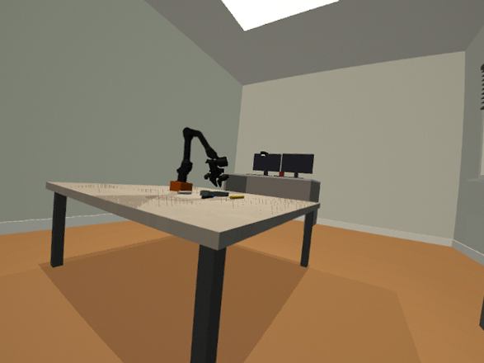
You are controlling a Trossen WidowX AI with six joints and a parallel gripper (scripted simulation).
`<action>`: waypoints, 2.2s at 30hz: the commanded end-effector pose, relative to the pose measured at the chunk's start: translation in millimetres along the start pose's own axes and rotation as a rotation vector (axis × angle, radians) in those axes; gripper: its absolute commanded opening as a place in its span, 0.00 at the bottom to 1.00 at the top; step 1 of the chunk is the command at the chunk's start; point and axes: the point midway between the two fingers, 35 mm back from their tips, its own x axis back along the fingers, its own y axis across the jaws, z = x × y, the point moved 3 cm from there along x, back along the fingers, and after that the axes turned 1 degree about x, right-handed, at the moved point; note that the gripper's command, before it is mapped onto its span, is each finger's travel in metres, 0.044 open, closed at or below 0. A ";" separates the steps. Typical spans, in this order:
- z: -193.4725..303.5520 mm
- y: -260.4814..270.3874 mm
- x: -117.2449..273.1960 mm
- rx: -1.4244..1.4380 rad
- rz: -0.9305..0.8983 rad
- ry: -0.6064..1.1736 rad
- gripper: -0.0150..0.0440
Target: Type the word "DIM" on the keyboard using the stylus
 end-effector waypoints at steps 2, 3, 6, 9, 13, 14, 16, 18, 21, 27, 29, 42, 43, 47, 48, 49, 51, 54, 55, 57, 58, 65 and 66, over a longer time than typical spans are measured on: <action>2.2 1.1 -4.4 -0.002 -0.007 -0.002 0.51; 2.6 1.2 -5.2 -0.002 -0.007 -0.002 0.51; 3.6 1.3 -7.0 -0.002 -0.007 -0.003 0.51; 4.5 1.6 -9.1 -0.002 -0.007 -0.003 0.51; 5.3 2.3 -12.2 -0.002 -0.007 -0.003 0.51; 5.7 2.3 -12.8 -0.002 -0.007 -0.003 0.51; 6.5 2.3 -14.2 -0.002 -0.007 -0.003 0.51; 7.2 2.4 -15.4 -0.002 -0.007 -0.003 0.51; 8.5 2.4 -17.3 -0.002 -0.007 -0.003 0.51; 11.0 2.5 -21.3 -0.002 -0.007 -0.003 0.51; 11.8 2.5 -22.4 -0.002 -0.007 -0.003 0.51; 16.7 2.7 -30.9 -0.002 -0.007 -0.003 0.51; 17.2 2.8 -31.7 -0.002 -0.007 -0.003 0.51; 18.7 2.8 -34.3 -0.002 -0.007 -0.003 0.51; 19.1 2.9 -35.0 -0.002 -0.007 -0.003 0.51; 19.4 2.9 -35.5 -0.002 -0.007 -0.003 0.51; 20.2 2.9 -36.9 -0.002 -0.007 -0.003 0.51; 21.3 3.0 -38.7 -0.002 -0.007 -0.003 0.51; 21.8 3.0 -39.6 -0.002 -0.007 -0.003 0.51; 22.5 3.0 -40.8 -0.002 -0.007 -0.003 0.51; 22.8 3.1 -41.3 -0.002 -0.007 -0.003 0.51; 22.0 2.7 -40.0 0.003 -0.004 -0.002 0.33; 22.0 2.7 -40.0 0.003 -0.004 -0.002 0.29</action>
